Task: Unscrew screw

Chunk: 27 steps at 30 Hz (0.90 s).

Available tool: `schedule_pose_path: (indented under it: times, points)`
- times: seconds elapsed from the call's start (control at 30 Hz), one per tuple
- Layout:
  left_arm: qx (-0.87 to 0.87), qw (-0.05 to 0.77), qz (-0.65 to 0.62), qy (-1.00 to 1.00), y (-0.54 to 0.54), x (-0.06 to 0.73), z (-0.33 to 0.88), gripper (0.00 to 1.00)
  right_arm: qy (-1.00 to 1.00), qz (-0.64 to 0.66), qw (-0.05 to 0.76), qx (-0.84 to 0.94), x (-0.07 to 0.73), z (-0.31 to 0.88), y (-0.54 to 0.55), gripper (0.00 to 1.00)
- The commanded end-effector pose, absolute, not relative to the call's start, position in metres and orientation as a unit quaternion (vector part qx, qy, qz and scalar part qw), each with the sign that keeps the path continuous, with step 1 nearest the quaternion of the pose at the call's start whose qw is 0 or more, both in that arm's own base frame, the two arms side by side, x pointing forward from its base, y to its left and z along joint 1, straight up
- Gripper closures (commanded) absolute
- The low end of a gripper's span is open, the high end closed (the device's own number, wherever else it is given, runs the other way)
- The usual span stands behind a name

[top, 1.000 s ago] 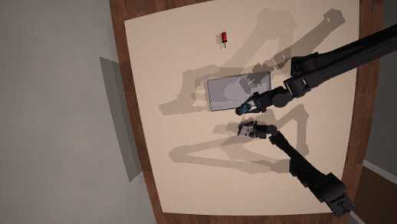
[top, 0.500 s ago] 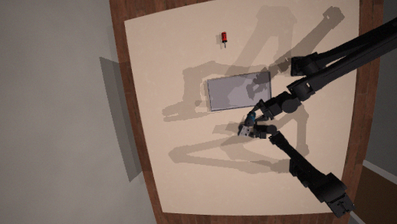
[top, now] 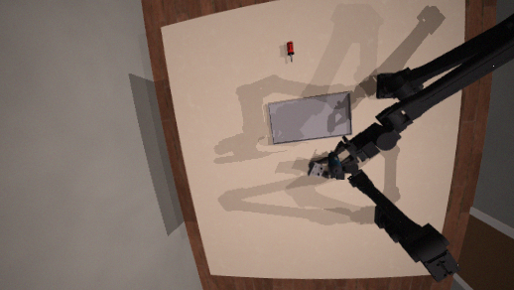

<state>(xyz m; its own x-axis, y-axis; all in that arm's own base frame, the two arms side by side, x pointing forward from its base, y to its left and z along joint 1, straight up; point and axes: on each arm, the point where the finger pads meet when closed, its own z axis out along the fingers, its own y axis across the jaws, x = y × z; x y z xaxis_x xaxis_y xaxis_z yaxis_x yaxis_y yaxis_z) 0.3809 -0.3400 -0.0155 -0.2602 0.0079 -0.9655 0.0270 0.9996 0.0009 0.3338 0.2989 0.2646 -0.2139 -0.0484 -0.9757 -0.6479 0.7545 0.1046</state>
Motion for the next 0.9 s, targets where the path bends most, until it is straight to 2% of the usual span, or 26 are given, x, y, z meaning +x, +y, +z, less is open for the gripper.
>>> schedule_pose_path:
  times: [0.0, 0.13, 0.53, 0.87]
  points:
    - [0.019, 0.608, -0.008, 0.794, -0.342, 0.374, -0.025, 0.41, 0.69, 0.273, 0.622, -0.25, 0.326, 0.304, 0.311, 0.58]
    - [0.019, 0.608, -0.008, 0.794, -0.342, 0.374, -0.025, 0.41, 0.683, 0.275, 0.631, -0.245, 0.33, 0.318, 0.311, 0.58]
    - [0.019, 0.608, -0.008, 0.794, -0.342, 0.374, -0.025, 0.41, 0.625, 0.305, 0.653, -0.301, 0.276, 0.316, 0.338, 0.58]
    - [0.019, 0.608, -0.008, 0.794, -0.342, 0.374, -0.025, 0.41, 0.616, 0.302, 0.668, -0.288, 0.29, 0.339, 0.339, 0.58]
